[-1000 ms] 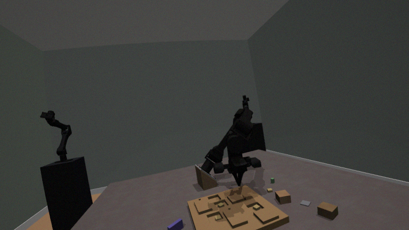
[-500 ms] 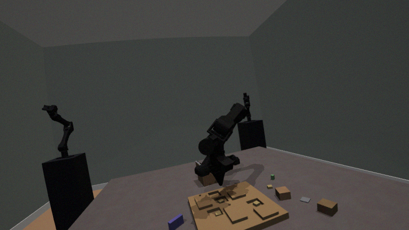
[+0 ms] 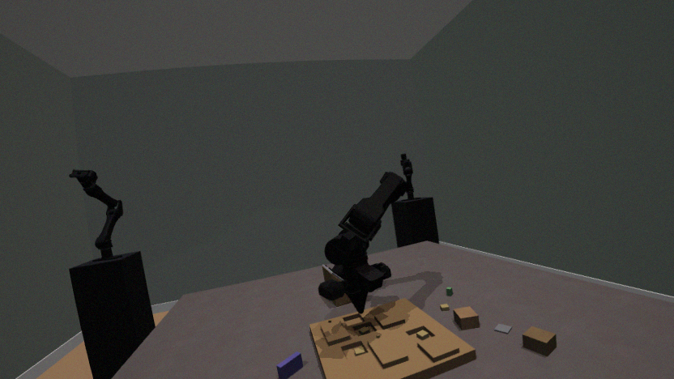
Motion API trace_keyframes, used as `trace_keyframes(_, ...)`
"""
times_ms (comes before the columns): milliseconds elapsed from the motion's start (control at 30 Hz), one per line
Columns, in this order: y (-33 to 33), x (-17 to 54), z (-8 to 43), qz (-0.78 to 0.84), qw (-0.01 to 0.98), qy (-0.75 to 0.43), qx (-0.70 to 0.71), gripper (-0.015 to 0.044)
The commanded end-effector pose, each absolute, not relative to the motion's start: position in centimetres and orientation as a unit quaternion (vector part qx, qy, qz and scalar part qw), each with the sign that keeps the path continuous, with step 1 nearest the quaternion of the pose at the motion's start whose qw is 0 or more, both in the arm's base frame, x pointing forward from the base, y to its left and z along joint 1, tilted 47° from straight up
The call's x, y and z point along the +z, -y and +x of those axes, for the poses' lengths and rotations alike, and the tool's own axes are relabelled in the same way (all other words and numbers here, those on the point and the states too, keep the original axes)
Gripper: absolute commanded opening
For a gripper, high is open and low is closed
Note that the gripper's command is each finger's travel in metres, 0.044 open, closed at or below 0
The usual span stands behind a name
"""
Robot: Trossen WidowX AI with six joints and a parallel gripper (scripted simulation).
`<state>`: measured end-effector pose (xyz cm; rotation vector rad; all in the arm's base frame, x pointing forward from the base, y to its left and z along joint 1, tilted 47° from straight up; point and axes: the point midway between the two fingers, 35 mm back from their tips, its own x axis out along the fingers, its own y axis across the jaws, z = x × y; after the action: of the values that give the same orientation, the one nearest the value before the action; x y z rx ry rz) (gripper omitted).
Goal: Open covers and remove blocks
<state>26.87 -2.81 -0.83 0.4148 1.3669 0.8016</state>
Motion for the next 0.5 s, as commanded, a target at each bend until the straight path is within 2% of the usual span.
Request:
trace_keyframes(0, 1.1, -2.2, 26.7, 0.19, 0.679, -0.611, 0.359, 0.0)
trace_keyframes(467, -0.1, -3.3, 26.8, 0.19, 0.679, -0.611, 0.36, 0.0)
